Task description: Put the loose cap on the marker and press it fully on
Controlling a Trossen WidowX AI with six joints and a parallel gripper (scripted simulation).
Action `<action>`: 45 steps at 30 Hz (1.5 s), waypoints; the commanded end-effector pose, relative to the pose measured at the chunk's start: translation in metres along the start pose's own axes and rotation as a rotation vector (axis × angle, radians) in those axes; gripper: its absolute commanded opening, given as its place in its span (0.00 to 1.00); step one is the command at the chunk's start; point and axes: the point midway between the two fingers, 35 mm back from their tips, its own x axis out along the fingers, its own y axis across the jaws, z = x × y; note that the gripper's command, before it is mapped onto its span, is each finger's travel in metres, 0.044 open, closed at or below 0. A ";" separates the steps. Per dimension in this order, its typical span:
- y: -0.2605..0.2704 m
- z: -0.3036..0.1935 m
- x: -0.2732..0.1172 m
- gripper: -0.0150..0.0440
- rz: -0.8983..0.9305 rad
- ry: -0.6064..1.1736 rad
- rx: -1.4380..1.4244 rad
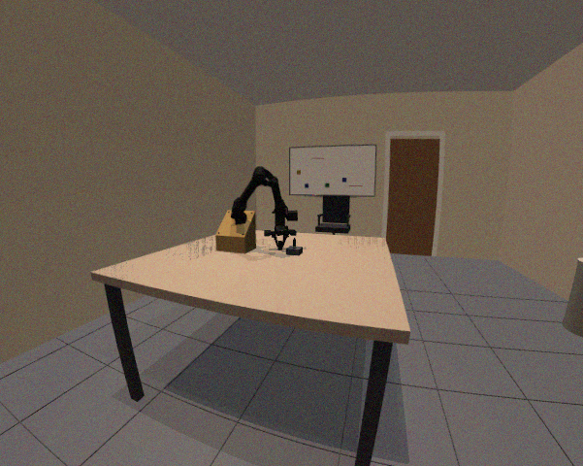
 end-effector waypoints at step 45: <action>0.025 0.020 -0.073 0.25 0.004 0.000 -0.002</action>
